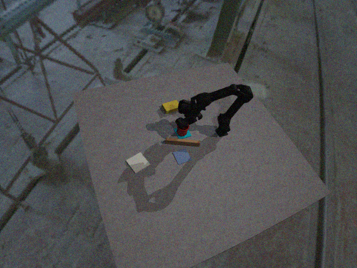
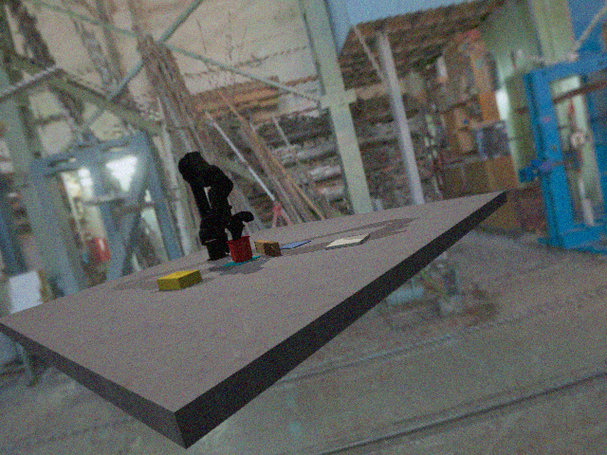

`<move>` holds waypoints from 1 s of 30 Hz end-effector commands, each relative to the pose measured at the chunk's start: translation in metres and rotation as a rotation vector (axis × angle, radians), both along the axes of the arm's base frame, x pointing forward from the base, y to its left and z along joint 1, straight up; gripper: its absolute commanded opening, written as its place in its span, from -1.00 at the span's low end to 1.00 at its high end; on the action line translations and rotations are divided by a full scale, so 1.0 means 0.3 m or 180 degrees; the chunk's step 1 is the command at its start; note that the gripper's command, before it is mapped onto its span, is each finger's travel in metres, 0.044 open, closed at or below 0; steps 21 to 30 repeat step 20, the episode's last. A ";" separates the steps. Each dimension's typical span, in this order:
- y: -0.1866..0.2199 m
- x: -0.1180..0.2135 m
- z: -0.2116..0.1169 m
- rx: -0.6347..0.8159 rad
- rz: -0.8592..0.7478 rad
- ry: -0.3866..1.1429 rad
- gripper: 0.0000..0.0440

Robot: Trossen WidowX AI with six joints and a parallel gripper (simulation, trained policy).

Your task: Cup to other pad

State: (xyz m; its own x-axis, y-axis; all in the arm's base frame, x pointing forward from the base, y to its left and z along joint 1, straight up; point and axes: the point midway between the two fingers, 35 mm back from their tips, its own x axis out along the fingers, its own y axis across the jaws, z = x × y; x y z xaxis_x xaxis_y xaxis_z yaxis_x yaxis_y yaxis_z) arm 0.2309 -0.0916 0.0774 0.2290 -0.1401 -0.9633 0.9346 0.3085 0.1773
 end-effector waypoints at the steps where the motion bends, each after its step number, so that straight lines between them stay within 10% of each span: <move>1: 0.002 -0.010 0.009 0.0008 0.0013 -0.0079 -0.16; 30: -0.009 -0.047 0.108 -0.0075 -0.0020 -0.0467 0.34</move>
